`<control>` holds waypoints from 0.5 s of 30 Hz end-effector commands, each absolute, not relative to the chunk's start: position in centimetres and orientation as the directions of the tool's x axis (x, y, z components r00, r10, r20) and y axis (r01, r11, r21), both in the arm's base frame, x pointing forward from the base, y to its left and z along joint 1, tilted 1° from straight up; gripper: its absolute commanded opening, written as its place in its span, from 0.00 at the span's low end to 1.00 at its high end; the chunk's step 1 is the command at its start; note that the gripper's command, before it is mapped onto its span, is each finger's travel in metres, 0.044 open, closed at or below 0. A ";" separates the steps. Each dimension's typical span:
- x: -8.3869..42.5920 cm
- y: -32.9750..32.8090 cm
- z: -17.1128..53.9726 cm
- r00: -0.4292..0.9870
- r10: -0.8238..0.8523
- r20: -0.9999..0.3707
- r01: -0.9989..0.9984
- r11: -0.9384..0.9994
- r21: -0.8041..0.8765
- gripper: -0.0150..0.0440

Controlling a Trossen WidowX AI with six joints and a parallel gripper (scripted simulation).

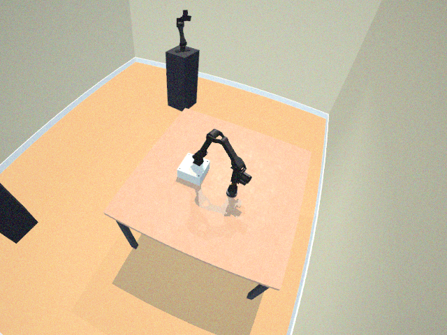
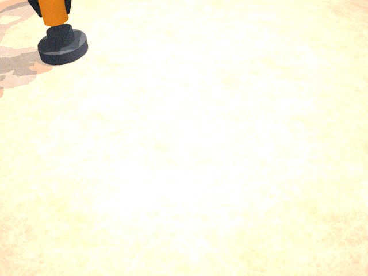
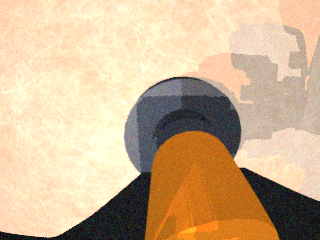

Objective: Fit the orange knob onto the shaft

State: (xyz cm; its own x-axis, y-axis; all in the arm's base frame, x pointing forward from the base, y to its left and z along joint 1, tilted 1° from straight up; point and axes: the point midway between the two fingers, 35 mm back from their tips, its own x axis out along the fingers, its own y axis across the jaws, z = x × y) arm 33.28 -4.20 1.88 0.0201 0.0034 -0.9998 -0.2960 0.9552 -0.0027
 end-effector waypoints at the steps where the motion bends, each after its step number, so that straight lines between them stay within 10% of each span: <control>1: 33.3 -4.2 2.0 0.023 -0.001 -1.000 -0.300 0.954 -0.008 0.25; 15: 33.1 -4.2 1.9 0.023 -0.001 -1.000 -0.349 0.937 -0.009 0.25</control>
State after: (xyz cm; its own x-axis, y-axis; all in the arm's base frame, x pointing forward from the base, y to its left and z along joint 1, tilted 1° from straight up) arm 33.00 -4.15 2.03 0.0204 0.0034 -0.9998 -0.3425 0.9395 -0.0038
